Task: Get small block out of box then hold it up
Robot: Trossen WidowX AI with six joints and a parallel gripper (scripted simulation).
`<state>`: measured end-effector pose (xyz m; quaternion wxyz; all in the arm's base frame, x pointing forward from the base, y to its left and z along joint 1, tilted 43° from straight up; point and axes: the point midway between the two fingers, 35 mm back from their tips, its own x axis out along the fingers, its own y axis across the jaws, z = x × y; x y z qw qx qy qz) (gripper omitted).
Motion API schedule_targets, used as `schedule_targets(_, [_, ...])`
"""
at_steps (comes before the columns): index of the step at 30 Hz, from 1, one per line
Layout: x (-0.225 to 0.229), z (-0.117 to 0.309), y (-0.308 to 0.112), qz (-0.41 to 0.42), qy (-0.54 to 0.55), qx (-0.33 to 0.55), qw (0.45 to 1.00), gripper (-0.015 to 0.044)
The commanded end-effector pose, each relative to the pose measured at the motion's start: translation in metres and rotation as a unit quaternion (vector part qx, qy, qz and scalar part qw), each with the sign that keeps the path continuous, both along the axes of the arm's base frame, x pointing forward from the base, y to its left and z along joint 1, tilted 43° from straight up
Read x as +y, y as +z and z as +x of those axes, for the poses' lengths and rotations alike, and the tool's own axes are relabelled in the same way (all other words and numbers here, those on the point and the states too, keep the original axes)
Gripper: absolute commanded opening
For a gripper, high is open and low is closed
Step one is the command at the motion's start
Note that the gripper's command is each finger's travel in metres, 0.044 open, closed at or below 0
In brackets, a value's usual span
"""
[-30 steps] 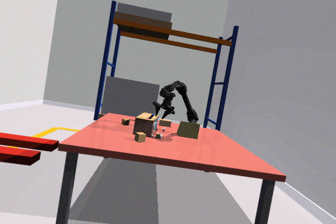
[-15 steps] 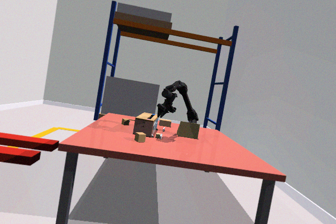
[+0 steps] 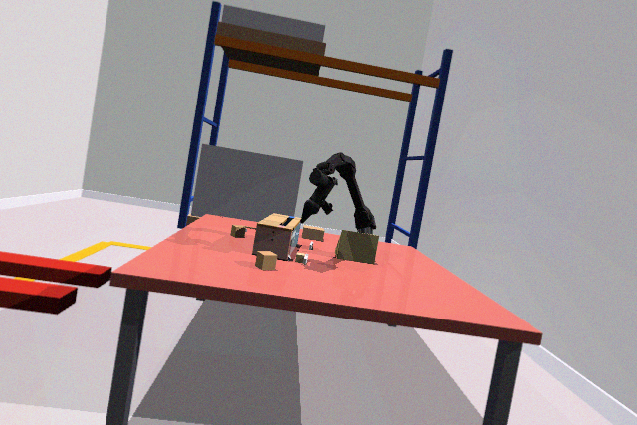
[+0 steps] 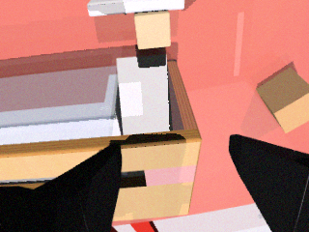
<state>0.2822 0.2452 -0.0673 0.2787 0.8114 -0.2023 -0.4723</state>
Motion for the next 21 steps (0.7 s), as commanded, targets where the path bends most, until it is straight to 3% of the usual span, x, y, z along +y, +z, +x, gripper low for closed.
schedule_targets(1, [-0.024, 0.004, -0.027, -0.006, 0.003, 0.002, 1.000, 0.0285])
schedule_targets(5, [-0.062, 0.004, -0.063, -0.008, 0.003, 0.002, 1.000, 0.0285])
schedule_targets(21, [-0.072, 0.006, -0.076, -0.008, 0.003, 0.001, 1.000, 0.0285])
